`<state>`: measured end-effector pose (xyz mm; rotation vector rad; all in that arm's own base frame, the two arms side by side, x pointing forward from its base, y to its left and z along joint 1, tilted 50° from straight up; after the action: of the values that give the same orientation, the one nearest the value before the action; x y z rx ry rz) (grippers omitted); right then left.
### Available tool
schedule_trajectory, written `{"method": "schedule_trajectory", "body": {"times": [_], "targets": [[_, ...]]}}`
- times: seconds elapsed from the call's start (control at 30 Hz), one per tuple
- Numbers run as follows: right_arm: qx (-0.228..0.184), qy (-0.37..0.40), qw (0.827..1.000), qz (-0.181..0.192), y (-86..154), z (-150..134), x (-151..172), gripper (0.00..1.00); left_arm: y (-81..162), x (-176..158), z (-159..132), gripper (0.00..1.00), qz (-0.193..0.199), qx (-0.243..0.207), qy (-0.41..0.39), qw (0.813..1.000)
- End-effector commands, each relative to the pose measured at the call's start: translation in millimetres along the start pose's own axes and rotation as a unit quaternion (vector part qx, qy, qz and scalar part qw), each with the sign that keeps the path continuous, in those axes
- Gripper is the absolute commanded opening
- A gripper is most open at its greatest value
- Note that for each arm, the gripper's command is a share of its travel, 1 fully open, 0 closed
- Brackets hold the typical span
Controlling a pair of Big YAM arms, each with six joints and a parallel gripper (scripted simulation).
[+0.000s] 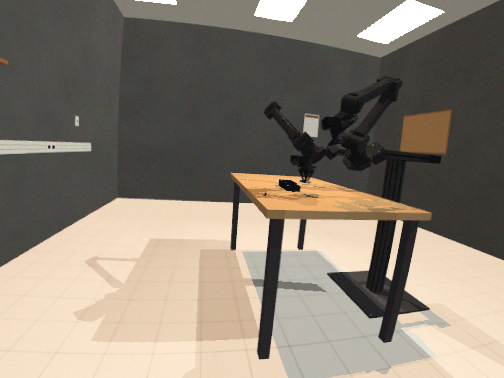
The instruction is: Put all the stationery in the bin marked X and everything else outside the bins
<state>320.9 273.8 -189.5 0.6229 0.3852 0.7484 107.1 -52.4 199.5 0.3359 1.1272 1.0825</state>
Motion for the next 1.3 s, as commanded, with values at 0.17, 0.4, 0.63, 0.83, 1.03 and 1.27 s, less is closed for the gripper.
{"method": "schedule_trajectory", "body": {"times": [0.17,0.4,0.63,0.83,1.03,1.27], "targets": [[-0.001,0.010,1.000,0.005,-0.6,-10.0,-4.2,0.18,-0.1,0.2,-2.6,1.00,0.001,0.000,0.015,1.000],[-0.001,0.010,1.000,0.004,-1.4,-9.1,-5.0,0.18,-0.1,0.2,-2.6,1.00,0.001,0.000,0.015,1.000],[0.002,-0.010,1.000,0.005,-0.5,12.8,-1.9,0.18,-0.1,0.2,-2.6,1.00,0.001,0.000,0.015,1.000],[0.001,-0.009,1.000,0.005,-0.8,30.7,-18.1,0.18,-0.1,0.2,-2.6,1.00,0.001,0.000,0.015,1.000],[0.001,-0.009,1.000,0.004,-1.3,57.4,-42.5,0.18,-0.1,0.2,-2.6,1.00,0.001,0.000,0.015,1.000],[0.001,-0.009,1.000,0.004,-1.6,79.7,-62.7,0.18,-0.1,0.2,-2.6,1.00,0.001,0.000,0.015,1.000]]}}
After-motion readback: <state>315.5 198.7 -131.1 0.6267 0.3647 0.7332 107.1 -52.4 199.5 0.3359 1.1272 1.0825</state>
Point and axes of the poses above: on each arm, the point where the finger pads meet when closed, its own y axis back along the fingers, its own x axis across the jaws, z = x × y, the point moved 3 cm from there along y, back along the fingers, and after that the axes turned 14 degrees about y, right-handed, at the moved point
